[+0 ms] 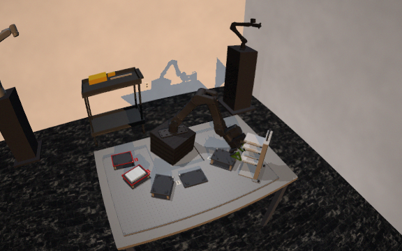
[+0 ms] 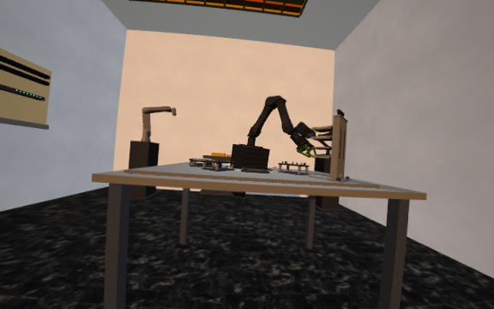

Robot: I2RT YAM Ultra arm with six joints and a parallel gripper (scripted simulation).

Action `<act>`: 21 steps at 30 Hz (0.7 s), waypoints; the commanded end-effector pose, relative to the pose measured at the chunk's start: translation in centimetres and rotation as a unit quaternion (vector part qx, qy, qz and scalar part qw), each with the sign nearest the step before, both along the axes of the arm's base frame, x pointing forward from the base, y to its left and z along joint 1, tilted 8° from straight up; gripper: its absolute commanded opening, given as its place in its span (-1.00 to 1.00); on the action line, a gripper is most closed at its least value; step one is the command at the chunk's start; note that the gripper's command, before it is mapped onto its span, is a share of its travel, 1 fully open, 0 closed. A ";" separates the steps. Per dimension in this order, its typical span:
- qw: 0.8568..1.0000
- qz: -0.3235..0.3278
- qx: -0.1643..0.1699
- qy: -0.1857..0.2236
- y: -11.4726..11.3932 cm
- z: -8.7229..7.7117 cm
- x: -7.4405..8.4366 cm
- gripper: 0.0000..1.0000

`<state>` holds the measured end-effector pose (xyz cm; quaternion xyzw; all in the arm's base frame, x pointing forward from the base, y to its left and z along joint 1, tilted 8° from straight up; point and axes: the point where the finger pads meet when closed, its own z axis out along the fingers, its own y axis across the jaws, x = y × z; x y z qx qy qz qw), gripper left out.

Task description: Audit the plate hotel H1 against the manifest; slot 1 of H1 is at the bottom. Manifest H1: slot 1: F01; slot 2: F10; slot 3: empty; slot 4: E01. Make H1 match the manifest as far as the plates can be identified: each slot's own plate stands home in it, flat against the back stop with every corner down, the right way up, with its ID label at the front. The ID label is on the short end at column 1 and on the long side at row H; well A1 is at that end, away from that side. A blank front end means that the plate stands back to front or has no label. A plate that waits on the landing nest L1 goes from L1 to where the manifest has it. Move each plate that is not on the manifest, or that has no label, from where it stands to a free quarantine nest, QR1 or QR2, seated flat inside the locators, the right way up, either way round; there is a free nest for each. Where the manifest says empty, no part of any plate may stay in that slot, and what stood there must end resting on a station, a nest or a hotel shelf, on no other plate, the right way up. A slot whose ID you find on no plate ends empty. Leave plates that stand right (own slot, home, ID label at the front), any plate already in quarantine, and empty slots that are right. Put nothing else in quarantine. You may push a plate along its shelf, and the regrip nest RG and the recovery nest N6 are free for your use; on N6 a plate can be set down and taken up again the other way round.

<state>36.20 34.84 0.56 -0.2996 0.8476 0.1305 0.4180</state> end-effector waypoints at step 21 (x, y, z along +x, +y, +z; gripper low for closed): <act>1.000 0.000 0.008 -0.008 -0.1 0.8 -0.3 0.72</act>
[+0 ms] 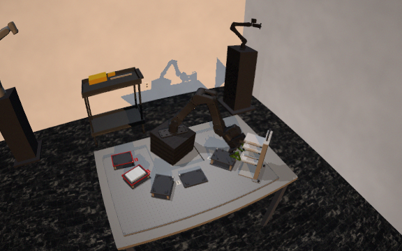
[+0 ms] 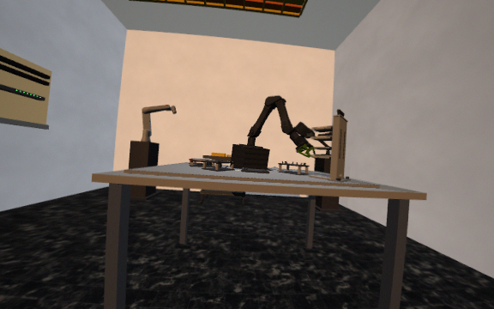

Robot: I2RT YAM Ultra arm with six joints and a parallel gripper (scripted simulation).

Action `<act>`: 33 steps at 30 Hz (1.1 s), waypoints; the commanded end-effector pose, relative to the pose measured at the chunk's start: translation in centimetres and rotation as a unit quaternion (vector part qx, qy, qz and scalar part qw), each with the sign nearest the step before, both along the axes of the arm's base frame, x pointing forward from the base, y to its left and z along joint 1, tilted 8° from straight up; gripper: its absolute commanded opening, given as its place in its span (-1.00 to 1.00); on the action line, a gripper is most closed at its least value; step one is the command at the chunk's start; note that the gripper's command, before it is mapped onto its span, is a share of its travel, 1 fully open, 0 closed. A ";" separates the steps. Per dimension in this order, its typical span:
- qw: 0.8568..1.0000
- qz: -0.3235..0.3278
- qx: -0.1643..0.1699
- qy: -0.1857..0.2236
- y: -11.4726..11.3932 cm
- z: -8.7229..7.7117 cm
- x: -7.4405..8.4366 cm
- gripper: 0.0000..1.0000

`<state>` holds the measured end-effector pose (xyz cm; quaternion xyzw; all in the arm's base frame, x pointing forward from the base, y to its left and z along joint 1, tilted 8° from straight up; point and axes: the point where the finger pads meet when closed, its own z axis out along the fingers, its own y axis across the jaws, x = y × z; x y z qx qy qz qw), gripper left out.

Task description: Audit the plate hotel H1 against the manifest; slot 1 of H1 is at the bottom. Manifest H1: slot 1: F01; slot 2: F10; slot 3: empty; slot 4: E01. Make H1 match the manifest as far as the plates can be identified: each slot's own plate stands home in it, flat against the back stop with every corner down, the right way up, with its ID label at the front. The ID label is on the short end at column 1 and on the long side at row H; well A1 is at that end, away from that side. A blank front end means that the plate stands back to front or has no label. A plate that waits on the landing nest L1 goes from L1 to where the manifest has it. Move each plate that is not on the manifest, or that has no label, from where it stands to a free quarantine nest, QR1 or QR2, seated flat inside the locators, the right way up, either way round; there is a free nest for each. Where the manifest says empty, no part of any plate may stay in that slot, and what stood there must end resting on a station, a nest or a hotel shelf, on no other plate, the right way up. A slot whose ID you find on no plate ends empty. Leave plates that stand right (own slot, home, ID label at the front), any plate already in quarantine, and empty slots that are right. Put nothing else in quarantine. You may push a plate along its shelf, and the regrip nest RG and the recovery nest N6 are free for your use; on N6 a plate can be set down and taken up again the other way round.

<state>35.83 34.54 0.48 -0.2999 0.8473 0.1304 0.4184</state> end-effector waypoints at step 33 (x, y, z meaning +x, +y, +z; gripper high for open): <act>1.000 0.000 0.008 -0.007 -2.2 0.3 -2.9 0.72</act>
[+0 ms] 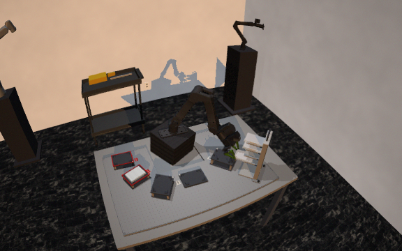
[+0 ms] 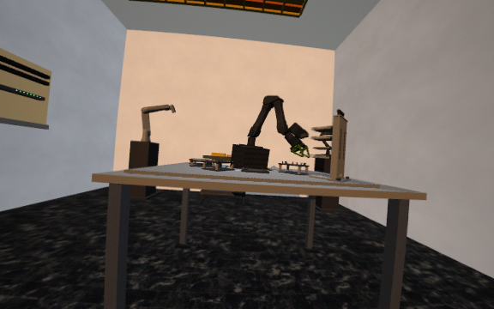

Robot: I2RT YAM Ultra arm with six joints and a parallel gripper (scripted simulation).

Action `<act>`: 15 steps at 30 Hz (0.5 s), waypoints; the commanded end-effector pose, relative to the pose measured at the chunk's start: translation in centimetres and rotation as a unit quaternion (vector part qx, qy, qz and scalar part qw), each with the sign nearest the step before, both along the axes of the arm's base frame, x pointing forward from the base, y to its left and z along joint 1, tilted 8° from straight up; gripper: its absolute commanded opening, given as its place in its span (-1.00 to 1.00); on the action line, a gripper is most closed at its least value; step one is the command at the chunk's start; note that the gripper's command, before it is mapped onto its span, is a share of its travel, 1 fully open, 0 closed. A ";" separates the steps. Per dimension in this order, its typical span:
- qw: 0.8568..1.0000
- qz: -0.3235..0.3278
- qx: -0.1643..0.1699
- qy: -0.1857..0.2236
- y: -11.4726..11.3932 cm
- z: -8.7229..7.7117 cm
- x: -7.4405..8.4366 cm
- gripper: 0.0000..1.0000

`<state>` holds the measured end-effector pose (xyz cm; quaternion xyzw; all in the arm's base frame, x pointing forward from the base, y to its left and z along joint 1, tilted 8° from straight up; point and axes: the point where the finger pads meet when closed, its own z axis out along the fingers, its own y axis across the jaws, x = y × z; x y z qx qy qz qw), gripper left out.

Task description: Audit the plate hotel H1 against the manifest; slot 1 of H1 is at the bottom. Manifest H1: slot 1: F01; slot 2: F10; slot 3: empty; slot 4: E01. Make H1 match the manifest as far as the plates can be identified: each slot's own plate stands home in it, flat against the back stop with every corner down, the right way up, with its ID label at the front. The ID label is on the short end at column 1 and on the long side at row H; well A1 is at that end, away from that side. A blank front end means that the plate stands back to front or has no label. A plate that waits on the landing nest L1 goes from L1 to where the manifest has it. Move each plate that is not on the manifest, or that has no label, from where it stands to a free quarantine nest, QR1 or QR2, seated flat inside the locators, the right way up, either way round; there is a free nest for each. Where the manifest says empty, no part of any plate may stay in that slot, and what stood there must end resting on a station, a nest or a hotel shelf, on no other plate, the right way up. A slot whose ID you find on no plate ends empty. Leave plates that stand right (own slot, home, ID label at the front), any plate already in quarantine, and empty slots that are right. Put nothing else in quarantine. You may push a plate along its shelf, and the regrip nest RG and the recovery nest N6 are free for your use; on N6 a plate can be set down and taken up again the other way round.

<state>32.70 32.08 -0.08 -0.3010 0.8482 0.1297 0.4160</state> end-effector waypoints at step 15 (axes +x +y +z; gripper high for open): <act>1.000 -0.001 0.009 -0.009 -0.9 0.6 -1.3 0.72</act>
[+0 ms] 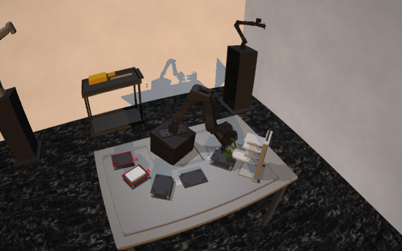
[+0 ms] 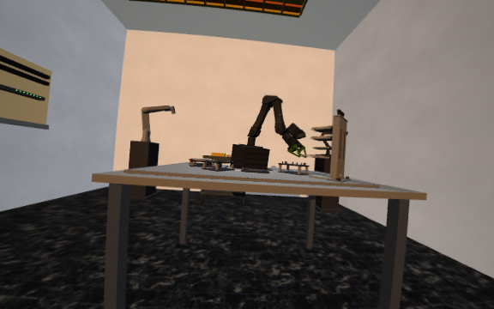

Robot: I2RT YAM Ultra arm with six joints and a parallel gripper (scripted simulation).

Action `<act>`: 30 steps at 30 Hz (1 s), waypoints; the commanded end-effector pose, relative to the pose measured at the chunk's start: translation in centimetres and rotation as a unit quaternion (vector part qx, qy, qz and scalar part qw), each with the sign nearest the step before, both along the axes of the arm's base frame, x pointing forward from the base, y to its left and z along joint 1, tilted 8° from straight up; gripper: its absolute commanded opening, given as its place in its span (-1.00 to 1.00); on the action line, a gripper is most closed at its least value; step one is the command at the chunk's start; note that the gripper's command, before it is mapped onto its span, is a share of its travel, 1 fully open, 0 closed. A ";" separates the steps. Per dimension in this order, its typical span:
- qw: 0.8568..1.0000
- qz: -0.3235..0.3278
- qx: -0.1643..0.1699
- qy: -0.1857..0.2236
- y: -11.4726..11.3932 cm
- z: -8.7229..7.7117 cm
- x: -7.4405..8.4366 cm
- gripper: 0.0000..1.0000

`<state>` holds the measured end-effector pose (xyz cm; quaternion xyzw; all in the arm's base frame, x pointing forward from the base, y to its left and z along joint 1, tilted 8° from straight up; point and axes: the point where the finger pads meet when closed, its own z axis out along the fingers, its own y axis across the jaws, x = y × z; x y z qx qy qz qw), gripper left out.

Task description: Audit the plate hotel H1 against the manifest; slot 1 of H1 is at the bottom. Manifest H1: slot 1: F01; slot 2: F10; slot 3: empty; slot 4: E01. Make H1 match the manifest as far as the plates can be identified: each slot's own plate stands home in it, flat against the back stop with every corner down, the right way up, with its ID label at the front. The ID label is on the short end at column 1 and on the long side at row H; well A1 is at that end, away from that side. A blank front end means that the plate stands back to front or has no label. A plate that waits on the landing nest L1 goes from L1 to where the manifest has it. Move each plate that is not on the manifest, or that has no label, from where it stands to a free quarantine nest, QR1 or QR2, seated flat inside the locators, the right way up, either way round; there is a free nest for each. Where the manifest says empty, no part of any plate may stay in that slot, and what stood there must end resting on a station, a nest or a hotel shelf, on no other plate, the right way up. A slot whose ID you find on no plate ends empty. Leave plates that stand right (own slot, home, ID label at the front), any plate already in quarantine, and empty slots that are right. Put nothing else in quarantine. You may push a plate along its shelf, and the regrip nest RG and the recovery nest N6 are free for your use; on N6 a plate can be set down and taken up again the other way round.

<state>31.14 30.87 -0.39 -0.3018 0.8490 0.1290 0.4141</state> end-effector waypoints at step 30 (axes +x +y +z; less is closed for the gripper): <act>1.000 -0.001 0.011 -0.010 -1.9 0.5 -2.5 0.72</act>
